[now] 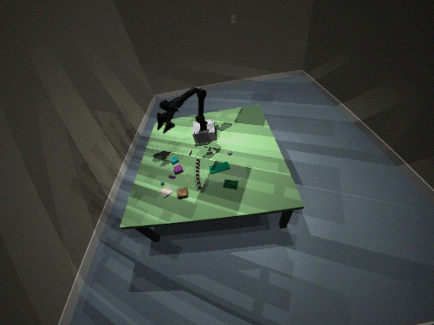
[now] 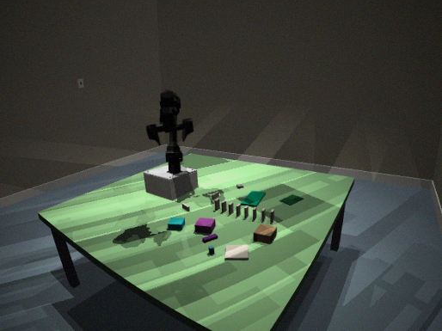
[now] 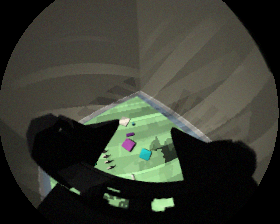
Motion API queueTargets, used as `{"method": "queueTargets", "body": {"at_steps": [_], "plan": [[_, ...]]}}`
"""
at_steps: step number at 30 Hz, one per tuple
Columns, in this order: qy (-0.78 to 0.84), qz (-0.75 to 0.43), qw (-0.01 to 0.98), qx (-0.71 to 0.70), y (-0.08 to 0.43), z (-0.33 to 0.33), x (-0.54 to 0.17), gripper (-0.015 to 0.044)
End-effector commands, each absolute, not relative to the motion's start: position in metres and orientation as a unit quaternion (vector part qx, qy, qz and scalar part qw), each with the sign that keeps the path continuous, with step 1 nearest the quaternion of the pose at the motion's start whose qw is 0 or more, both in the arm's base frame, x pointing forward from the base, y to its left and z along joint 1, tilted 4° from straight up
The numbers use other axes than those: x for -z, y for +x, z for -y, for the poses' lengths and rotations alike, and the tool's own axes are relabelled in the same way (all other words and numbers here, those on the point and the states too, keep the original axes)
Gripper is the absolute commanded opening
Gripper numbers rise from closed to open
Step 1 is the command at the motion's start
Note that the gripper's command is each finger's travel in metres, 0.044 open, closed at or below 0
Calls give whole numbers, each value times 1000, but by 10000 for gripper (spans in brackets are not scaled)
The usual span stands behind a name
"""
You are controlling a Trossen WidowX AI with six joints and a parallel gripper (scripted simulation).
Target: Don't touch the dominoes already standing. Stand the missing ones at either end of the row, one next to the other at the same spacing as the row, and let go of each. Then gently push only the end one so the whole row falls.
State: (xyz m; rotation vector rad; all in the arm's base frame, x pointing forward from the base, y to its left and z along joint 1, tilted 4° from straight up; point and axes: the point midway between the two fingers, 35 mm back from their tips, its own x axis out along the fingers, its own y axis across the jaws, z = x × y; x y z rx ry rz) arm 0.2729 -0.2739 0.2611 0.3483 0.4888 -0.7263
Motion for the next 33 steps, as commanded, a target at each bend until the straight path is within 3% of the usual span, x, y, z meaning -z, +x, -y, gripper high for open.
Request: {"method": "queueTargets", "body": {"at_steps": [1, 11, 22, 33], "plan": [[280, -279, 861, 321, 303, 229, -212, 440], [468, -407, 717, 319, 325, 103, -108, 440], [517, -517, 521, 441, 264, -18, -22, 440], [512, -523, 500, 463, 249, -21, -13, 440]]}}
